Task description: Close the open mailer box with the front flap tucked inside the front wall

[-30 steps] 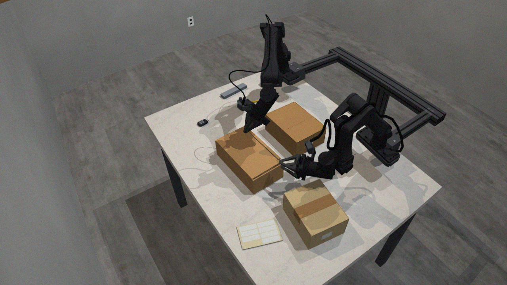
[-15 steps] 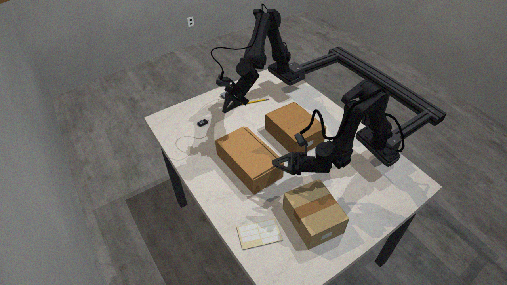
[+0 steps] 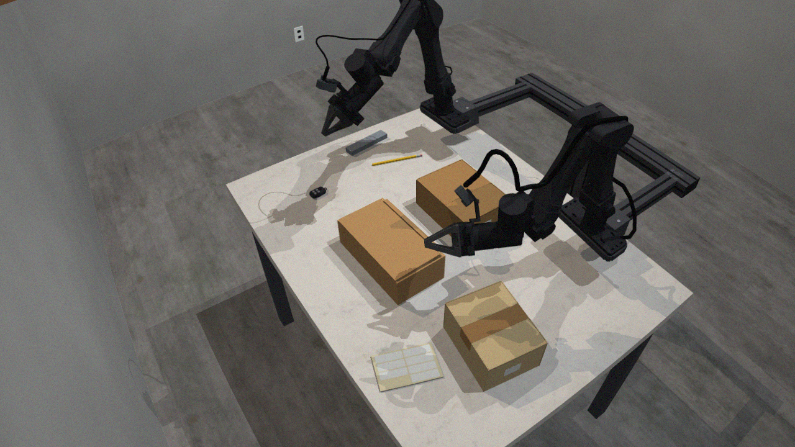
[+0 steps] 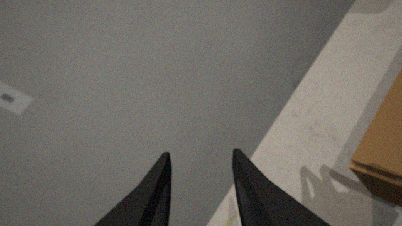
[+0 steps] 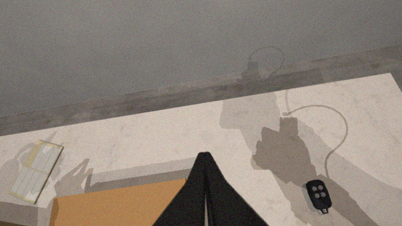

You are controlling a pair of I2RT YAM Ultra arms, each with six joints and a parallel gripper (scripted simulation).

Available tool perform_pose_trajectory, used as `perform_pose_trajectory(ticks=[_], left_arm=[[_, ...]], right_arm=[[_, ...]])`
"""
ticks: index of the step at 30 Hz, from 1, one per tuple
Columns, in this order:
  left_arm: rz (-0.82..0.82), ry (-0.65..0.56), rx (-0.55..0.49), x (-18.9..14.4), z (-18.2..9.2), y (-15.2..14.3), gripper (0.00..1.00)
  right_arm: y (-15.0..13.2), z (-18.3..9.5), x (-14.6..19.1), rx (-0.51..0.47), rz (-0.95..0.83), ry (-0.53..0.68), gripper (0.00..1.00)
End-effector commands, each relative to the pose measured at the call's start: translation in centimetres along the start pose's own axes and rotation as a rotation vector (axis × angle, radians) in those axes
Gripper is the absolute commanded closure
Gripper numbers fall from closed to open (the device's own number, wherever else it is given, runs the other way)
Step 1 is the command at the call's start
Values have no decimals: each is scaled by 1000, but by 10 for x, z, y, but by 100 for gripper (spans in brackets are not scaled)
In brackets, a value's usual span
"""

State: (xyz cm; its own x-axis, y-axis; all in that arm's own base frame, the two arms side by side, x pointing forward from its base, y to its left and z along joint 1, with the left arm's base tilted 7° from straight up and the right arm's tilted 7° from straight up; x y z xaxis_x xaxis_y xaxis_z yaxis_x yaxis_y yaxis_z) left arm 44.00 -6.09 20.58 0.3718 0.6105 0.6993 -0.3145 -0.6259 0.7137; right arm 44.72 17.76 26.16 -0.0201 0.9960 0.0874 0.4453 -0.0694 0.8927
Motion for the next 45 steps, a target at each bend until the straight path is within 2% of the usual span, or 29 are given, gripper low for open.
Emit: perform_pose_trajectory(ticks=[1, 9, 14, 17, 19, 20, 23, 25, 29, 34, 36, 37, 39, 40, 45], left_arm=[[-183, -2, 120, 16, 1, 7, 62], [-431, 157, 183, 70, -28, 53, 62], [-583, 273, 194, 100, -57, 84, 62], [-609, 286, 202, 102, -61, 87, 62], [-662, 337, 193, 114, -75, 100, 62], [-678, 338, 208, 112, -78, 99, 62], [-750, 420, 165, 131, -102, 125, 62], [-820, 445, 204, 128, -112, 123, 62], [-858, 485, 181, 136, -129, 137, 62], [-864, 491, 181, 138, -129, 138, 62], [-848, 471, 192, 135, -122, 133, 62], [-811, 483, 149, 145, -127, 143, 62], [-803, 494, 117, 149, -136, 154, 62], [-798, 502, 107, 152, -136, 155, 62], [-801, 497, 115, 149, -134, 153, 62]], right_arm=[[26, -22, -3, -77, -19, 84, 99], [64, -67, -67, -213, -38, 74, 99], [83, -103, -102, -317, -68, 56, 99], [83, -107, -106, -324, -75, 56, 99], [89, -122, -119, -366, -90, 42, 99], [82, -120, -122, -338, -91, 37, 99], [99, -150, -138, -444, -114, 11, 99], [95, -157, -145, -450, -139, 7, 99], [98, -174, -156, -493, -155, -16, 99], [95, -177, -161, -489, -153, -31, 99], [82, -159, -164, -419, -142, -36, 99], [105, -179, -160, -492, -124, -40, 99], [113, -192, -160, -540, -123, -45, 99], [110, -178, -160, -514, -122, -47, 99], [104, -180, -162, -500, -124, -55, 99]])
Point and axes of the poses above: on each arm, the point where the finger pads meet when closed, its own z axis out along the fingers, its own x axis across the jaws, y = z × x, the point moved 4 cm from there along -z, back along the fingers, and after that the axes turned 3 degrees about -z, right-handed, at the moved point
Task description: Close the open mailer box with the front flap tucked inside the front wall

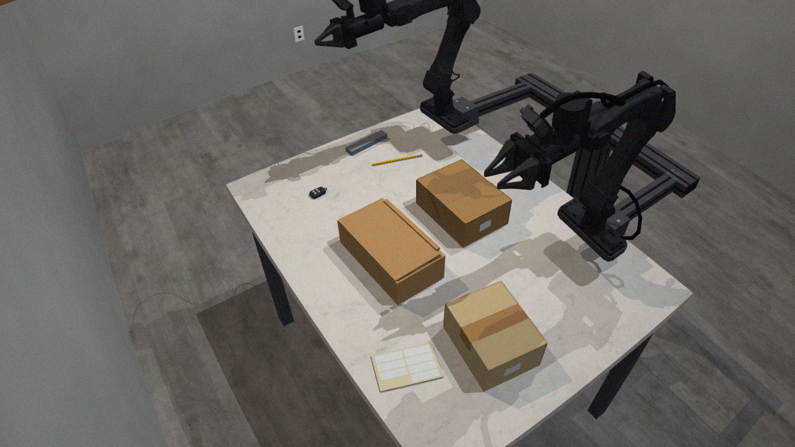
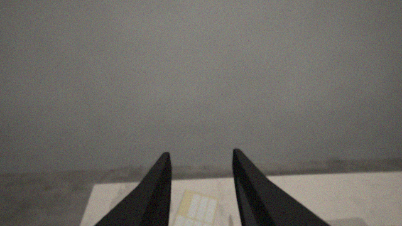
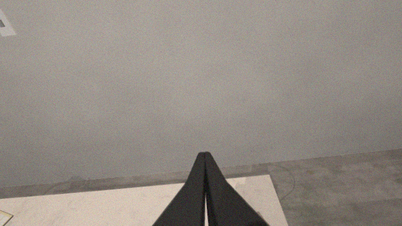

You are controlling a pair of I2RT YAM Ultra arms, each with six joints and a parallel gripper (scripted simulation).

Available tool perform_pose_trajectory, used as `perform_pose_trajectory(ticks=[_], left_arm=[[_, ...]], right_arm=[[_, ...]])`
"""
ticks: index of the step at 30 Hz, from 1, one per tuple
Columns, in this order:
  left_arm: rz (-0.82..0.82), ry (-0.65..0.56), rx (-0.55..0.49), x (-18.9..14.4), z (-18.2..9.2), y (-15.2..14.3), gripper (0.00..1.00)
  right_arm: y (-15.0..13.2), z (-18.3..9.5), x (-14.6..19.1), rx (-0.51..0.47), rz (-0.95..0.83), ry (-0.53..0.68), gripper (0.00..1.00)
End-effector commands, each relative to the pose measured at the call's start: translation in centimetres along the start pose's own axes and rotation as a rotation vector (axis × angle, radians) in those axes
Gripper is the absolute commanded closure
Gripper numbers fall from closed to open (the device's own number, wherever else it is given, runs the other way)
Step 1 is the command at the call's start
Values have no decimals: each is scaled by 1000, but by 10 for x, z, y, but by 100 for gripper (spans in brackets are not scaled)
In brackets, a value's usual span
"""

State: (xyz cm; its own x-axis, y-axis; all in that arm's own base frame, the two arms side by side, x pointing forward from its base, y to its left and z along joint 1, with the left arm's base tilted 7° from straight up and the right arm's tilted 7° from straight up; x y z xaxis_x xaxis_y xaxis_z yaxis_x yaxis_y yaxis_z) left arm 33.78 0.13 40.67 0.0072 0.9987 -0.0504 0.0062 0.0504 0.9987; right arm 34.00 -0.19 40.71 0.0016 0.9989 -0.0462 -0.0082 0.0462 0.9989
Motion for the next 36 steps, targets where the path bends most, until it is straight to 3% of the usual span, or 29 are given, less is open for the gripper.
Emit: perform_pose_trajectory(ticks=[1, 6, 9, 15, 19, 36], left_arm=[[10, -1, -31, -1, -5, 11, 62], [7, 6, -25, 1, -1, 3, 62], [6, 4, -26, 1, -2, 9, 62], [0, 4, -2, 1, 2, -5, 62], [-3, 5, -31, 0, -2, 6, 62], [-5, 8, -22, 2, -2, 3, 62]], right_arm=[[6, 0, 2, -10, -2, -1, 99], [-3, 5, 1, 15, -6, -3, 99], [13, -8, 1, -42, -6, -5, 99], [5, -6, 1, -26, -8, -5, 99], [7, -7, 1, -28, -9, -4, 99], [5, -7, 1, -20, -9, -6, 99]])
Point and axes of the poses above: on each arm, the point where the finger pads meet when closed, its own z axis out along the fingers, its own x axis across the jaws, y = z × x, the point moved 4 cm from there along -z, back along the fingers, and after that the axes turned 3 degrees about -z, right-handed, at the moved point
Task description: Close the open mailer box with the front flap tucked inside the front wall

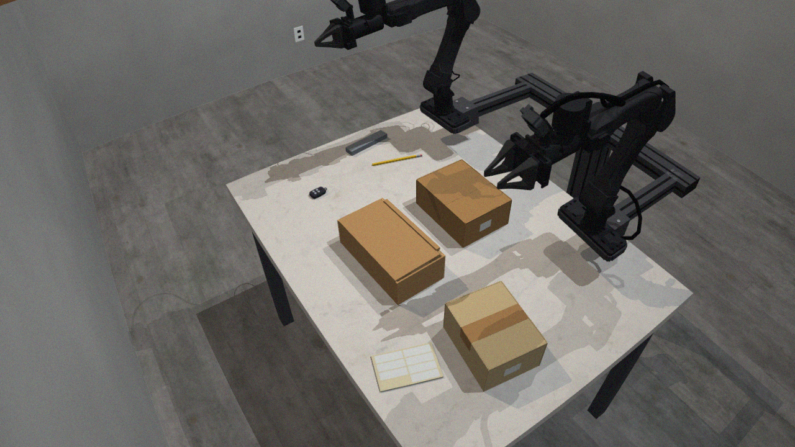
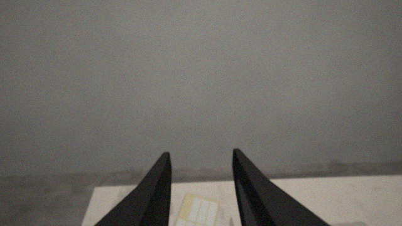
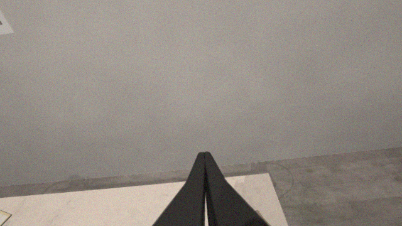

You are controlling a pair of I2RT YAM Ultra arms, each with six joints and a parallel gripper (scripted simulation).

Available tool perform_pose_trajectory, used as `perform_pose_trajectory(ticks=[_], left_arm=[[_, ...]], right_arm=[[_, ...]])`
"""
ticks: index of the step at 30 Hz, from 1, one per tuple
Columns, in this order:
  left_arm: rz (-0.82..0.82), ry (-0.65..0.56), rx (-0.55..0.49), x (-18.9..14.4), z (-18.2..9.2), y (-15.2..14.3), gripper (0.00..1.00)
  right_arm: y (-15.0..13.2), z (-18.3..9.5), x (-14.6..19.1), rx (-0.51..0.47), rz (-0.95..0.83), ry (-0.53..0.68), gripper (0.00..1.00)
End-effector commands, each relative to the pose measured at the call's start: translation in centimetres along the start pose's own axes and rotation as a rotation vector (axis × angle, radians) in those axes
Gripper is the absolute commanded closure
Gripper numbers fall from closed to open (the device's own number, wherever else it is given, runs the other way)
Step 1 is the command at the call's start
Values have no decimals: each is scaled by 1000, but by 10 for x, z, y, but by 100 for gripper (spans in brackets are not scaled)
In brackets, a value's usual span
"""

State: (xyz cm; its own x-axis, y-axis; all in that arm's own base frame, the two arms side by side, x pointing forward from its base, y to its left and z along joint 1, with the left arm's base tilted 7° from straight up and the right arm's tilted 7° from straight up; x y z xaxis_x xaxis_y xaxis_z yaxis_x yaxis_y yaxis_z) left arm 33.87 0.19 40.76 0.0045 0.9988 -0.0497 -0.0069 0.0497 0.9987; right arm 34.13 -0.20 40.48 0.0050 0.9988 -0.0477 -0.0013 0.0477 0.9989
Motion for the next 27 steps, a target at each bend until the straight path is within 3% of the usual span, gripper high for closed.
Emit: perform_pose_trajectory(ticks=[1, 27], left_arm=[[-6, 6, -11, 1, -3, 3, 62], [-7, -3, -17, -1, -3, 4, 62]], right_arm=[[7, -8, 1, -26, -7, -2, 99], [9, -8, 0, -28, -7, -5, 99]])
Point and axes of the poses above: on each arm, the point where the finger pads meet when closed, its own z axis out along the fingers, its own x axis across the jaws, y = z × x, the point moved 4 cm from there along -z, back along the fingers, and after that the axes turned 3 degrees about -z, right-handed, at the moved point
